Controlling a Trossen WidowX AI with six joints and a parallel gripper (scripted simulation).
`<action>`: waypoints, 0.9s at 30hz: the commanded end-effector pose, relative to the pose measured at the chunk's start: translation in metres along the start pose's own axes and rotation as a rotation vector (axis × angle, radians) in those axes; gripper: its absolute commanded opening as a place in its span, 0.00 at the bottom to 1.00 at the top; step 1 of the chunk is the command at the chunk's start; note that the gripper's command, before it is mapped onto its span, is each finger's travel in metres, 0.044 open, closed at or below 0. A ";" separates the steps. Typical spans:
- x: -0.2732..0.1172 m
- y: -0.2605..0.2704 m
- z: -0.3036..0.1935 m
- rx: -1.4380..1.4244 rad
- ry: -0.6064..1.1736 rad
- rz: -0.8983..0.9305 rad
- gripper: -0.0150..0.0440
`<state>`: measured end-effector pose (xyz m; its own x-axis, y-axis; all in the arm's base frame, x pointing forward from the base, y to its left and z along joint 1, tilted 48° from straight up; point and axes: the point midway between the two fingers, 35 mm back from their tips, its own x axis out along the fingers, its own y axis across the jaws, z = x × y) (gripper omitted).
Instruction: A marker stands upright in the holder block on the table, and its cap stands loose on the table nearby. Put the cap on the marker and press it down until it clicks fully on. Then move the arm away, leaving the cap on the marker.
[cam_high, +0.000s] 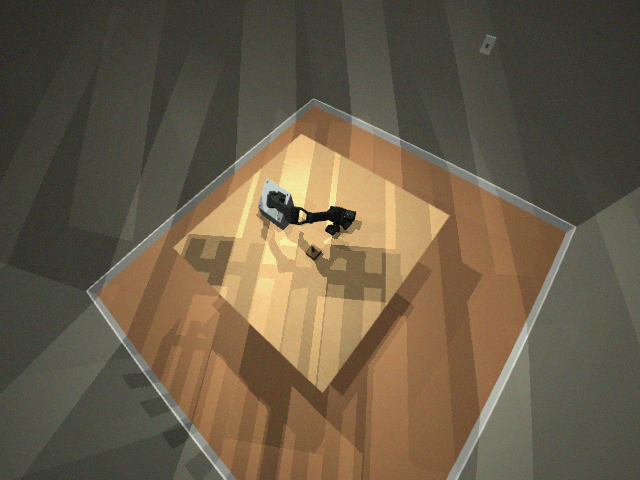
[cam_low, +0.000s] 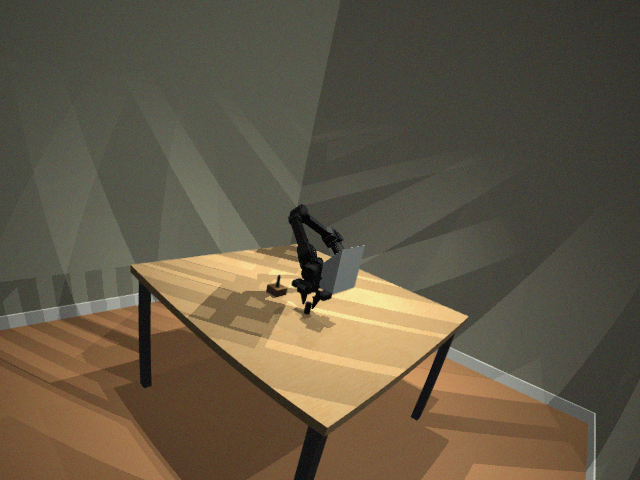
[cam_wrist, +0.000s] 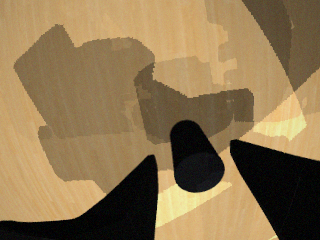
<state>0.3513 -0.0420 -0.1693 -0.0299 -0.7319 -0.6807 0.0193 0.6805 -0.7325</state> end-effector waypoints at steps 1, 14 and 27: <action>0.007 0.000 -0.001 -0.006 0.000 -0.007 0.66; 0.019 0.000 -0.002 -0.006 0.000 -0.009 0.48; 0.010 0.001 -0.001 -0.006 0.000 -0.007 0.25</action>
<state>0.3478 -0.0548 -0.1818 -0.0359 -0.7359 -0.6761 0.0116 0.6762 -0.7366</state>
